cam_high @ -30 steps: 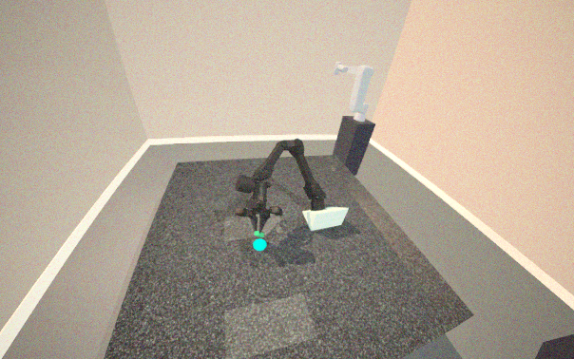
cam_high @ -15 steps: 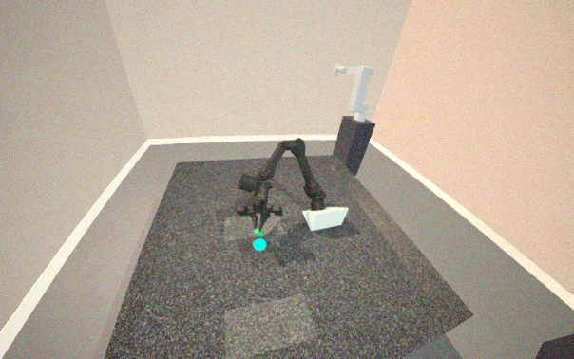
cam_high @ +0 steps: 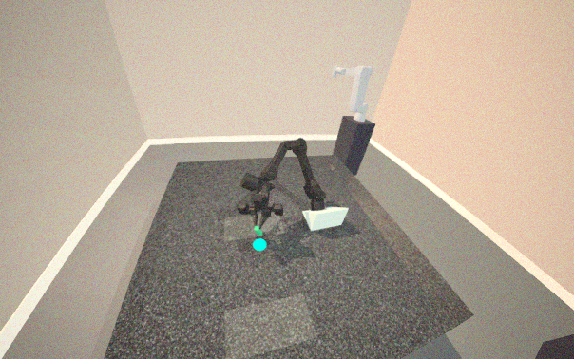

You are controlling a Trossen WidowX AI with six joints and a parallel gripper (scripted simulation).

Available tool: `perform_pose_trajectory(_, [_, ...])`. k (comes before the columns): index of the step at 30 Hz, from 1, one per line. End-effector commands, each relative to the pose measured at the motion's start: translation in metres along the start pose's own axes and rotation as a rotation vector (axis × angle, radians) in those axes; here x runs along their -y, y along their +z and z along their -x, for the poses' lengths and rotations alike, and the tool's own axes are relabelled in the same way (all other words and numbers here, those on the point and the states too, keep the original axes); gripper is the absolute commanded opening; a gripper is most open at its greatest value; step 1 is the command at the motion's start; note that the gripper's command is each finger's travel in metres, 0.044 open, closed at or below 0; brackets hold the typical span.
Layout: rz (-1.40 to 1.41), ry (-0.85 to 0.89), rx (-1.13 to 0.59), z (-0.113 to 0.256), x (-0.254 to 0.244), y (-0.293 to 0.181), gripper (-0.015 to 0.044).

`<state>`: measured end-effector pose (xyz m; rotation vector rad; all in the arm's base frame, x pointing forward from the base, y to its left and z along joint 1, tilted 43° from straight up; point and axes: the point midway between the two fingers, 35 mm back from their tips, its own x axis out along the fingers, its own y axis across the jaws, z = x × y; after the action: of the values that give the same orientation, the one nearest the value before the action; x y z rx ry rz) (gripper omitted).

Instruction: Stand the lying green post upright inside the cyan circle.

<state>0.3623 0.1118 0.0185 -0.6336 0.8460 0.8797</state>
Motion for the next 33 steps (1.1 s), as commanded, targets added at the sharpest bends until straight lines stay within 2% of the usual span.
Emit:
perform_pose_trajectory(1, [0.015,-0.003,0.028,0.003,-0.002,-0.001,0.0023])
perform_pose_trajectory(33, [0.152,-0.072,0.237,0.026,-0.009,-0.001,0.0023])
